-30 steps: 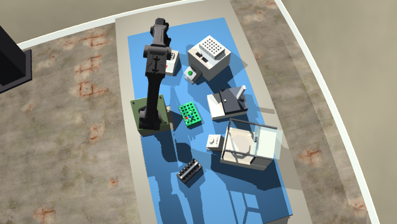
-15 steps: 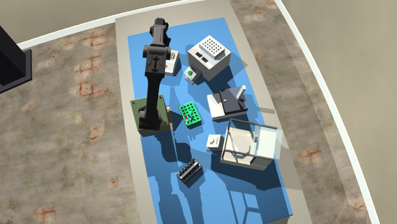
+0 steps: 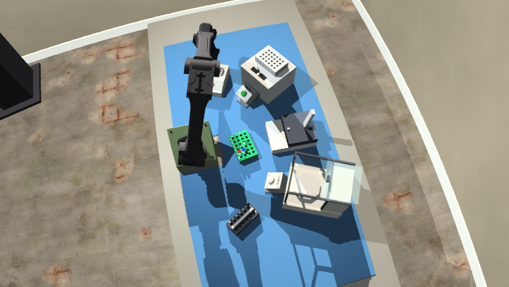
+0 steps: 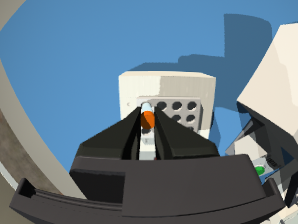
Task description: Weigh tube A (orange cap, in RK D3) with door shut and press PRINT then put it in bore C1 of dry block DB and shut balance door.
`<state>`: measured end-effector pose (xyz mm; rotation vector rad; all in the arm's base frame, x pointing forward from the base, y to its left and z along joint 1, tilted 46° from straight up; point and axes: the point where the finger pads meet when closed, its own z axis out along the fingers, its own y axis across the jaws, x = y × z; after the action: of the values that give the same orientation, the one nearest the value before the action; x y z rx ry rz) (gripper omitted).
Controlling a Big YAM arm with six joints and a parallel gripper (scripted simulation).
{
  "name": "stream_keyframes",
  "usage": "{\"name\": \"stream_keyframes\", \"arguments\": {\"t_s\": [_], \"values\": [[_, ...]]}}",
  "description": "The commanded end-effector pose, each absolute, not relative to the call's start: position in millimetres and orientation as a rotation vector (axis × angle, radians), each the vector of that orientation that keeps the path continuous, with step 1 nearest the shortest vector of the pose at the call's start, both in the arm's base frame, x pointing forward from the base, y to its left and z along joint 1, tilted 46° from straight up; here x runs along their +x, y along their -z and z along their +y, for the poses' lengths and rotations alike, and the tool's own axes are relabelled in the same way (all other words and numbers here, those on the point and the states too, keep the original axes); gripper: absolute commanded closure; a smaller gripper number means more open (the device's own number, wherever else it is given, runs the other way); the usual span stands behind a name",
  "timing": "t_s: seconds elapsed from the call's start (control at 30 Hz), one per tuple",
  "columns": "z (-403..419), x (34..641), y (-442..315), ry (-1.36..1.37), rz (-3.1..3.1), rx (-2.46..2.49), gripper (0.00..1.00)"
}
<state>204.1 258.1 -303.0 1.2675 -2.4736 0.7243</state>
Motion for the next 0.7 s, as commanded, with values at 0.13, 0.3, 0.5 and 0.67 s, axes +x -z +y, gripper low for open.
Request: {"name": "stream_keyframes", "arguments": {"t_s": [0.13,0.3,0.5,0.67], "values": [[247,204,309,-0.731,-2.454,1.265,0.91],[260,209,311,-0.723,-2.47,1.276,0.91],[275,211,312,-0.714,-2.491,1.288,0.91],[281,208,312,-0.714,-2.496,1.285,0.91]]}}
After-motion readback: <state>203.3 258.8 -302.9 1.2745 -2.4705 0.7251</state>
